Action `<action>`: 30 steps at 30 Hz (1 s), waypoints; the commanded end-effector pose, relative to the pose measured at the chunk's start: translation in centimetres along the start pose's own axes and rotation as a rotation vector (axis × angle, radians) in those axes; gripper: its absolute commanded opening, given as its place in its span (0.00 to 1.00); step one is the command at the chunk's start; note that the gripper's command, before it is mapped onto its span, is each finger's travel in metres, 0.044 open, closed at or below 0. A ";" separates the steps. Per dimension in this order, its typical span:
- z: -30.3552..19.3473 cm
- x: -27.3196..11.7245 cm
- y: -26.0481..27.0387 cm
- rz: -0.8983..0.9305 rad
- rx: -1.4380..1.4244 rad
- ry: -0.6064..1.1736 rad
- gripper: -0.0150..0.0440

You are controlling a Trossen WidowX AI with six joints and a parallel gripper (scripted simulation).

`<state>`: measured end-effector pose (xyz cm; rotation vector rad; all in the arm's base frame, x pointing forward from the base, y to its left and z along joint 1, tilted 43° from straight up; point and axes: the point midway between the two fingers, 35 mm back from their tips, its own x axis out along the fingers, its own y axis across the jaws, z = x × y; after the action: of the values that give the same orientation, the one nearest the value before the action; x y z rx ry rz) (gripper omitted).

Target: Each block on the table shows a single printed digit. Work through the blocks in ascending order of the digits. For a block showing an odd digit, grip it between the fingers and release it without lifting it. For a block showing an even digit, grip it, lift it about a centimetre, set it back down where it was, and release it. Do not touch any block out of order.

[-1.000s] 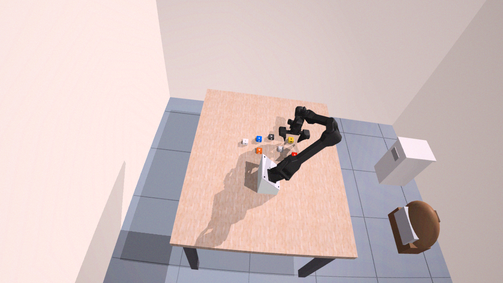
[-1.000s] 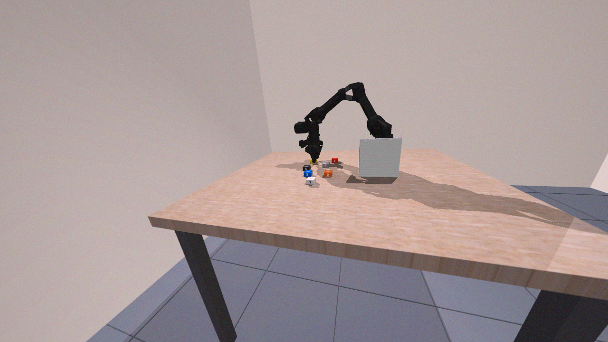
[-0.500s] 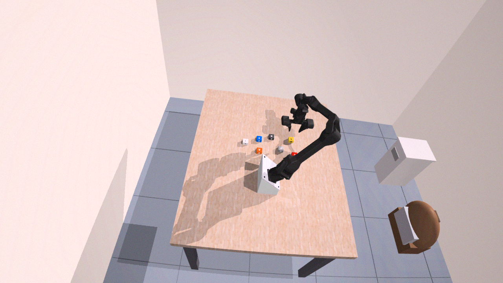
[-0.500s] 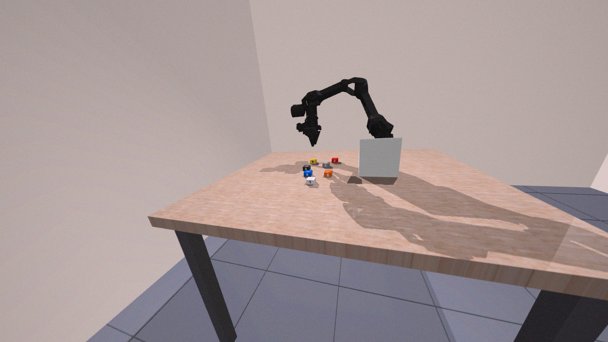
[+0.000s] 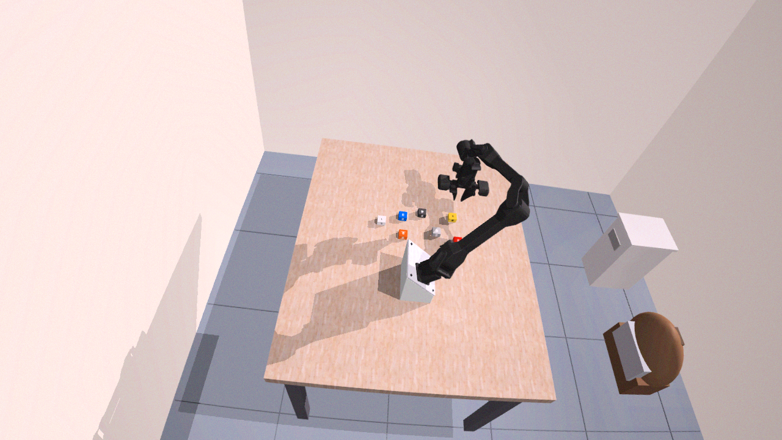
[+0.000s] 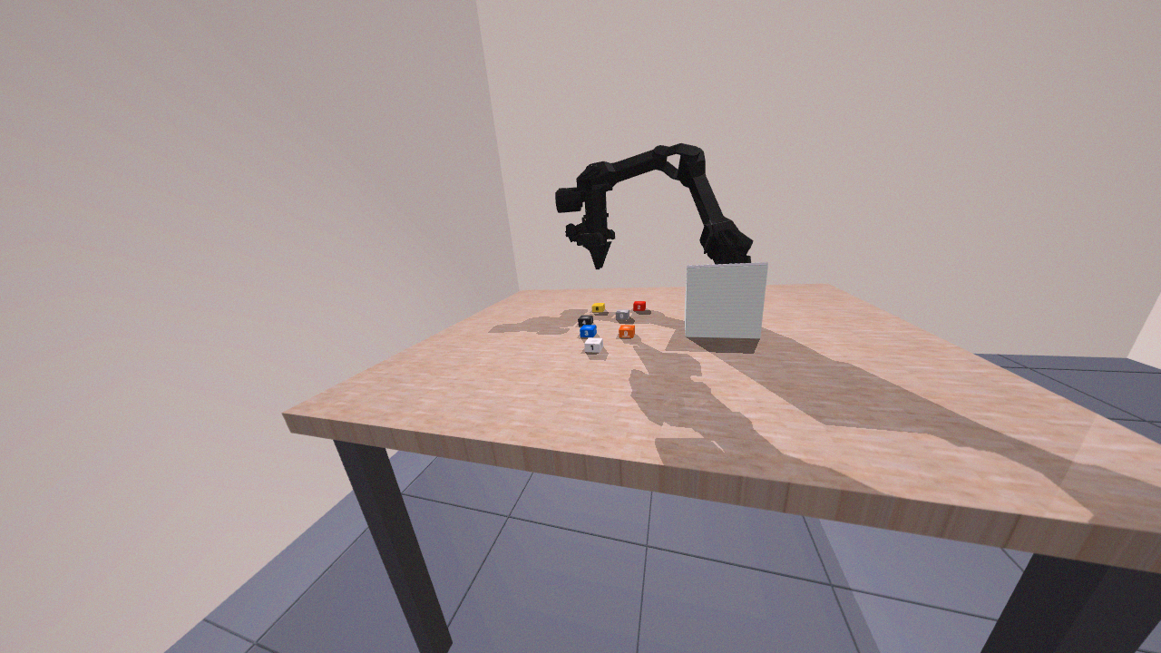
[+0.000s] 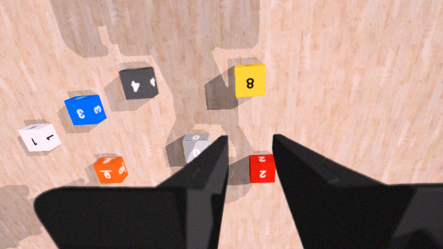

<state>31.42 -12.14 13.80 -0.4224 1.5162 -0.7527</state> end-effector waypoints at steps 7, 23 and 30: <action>-5.9 -0.5 15.0 0.038 -0.035 0.006 0.46; -10.7 7.1 19.7 0.007 -0.028 0.008 0.72; -10.8 8.1 19.6 0.005 -0.028 0.008 0.93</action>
<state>23.36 -1.17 -5.59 -0.4285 1.5472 -0.7368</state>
